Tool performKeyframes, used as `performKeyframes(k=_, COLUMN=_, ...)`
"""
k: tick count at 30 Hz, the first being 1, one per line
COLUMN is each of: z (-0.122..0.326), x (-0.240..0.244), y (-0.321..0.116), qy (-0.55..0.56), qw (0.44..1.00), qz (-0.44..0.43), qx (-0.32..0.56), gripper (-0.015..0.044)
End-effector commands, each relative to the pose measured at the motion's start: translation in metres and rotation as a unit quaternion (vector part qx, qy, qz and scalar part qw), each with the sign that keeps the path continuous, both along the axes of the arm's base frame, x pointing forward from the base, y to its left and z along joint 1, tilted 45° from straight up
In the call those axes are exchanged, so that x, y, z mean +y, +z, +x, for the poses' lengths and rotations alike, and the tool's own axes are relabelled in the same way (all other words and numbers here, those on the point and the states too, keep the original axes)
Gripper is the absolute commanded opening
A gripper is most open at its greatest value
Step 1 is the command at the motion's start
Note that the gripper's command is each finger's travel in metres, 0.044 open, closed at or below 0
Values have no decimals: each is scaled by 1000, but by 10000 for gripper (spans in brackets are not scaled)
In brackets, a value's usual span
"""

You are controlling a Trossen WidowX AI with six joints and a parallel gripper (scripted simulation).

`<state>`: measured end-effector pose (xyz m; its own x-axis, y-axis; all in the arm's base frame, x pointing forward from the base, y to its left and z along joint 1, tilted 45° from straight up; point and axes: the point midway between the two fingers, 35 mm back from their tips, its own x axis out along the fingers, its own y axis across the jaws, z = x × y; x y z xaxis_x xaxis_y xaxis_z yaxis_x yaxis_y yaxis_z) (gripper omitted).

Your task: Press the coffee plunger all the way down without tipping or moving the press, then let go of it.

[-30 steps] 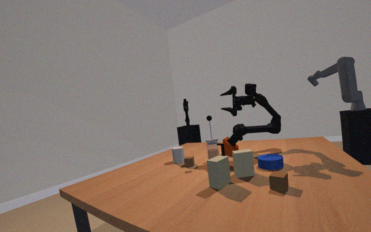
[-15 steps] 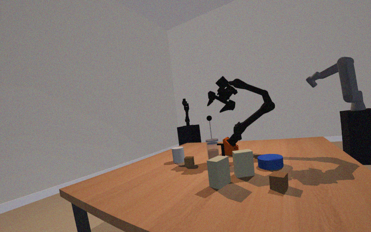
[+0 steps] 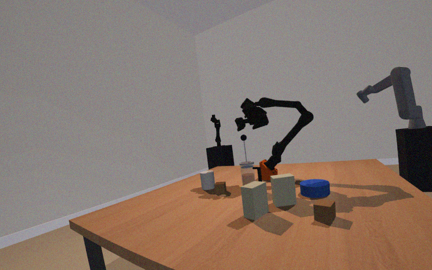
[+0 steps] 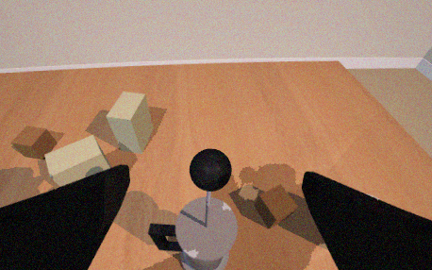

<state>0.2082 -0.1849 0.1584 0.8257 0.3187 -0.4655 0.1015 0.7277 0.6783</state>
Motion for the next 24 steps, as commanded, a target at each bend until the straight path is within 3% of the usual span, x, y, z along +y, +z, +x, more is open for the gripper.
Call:
performKeyframes(k=1, z=-1, x=14, y=-12, qy=-1, qw=1000, qz=6, qx=-4, gripper=440)
performKeyframes(k=24, z=23, x=22, y=-25, qy=0, qw=1000, qz=5, qx=-3, gripper=440)
